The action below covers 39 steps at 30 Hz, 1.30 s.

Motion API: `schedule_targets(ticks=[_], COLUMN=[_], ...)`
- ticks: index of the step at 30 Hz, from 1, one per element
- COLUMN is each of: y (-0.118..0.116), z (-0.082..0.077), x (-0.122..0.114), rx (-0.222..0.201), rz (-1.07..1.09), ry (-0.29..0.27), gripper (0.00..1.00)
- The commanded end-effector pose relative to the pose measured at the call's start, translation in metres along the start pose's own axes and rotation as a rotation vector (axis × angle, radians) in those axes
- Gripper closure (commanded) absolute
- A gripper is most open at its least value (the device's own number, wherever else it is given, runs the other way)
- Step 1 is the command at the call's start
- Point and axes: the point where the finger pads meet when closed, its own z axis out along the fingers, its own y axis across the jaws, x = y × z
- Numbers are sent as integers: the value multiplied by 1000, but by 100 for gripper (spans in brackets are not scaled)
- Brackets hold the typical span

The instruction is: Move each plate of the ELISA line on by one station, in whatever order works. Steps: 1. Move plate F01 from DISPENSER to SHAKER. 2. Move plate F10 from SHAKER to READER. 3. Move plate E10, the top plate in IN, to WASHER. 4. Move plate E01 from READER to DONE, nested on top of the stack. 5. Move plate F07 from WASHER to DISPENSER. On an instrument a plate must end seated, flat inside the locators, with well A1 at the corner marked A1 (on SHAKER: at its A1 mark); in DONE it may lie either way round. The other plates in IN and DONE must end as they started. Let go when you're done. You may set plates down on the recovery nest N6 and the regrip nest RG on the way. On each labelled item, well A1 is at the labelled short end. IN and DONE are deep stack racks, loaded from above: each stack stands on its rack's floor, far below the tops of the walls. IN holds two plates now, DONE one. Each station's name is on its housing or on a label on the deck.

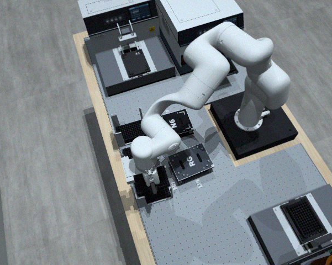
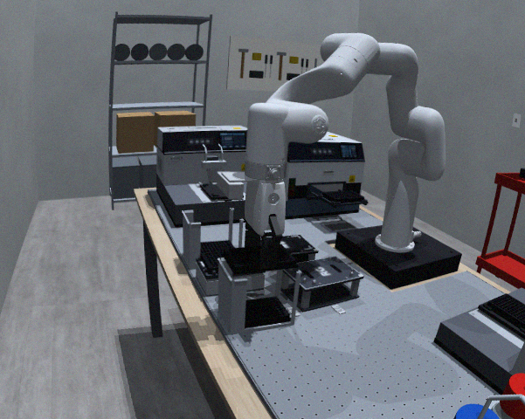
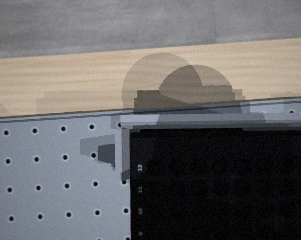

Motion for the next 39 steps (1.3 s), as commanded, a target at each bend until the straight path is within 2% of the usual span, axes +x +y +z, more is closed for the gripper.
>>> schedule_targets(ticks=[1,39], y=[-1,-1], z=[-5,-50], x=[2,1], rx=[2,2], rz=[0,0], ry=[5,5], gripper=[100,100])
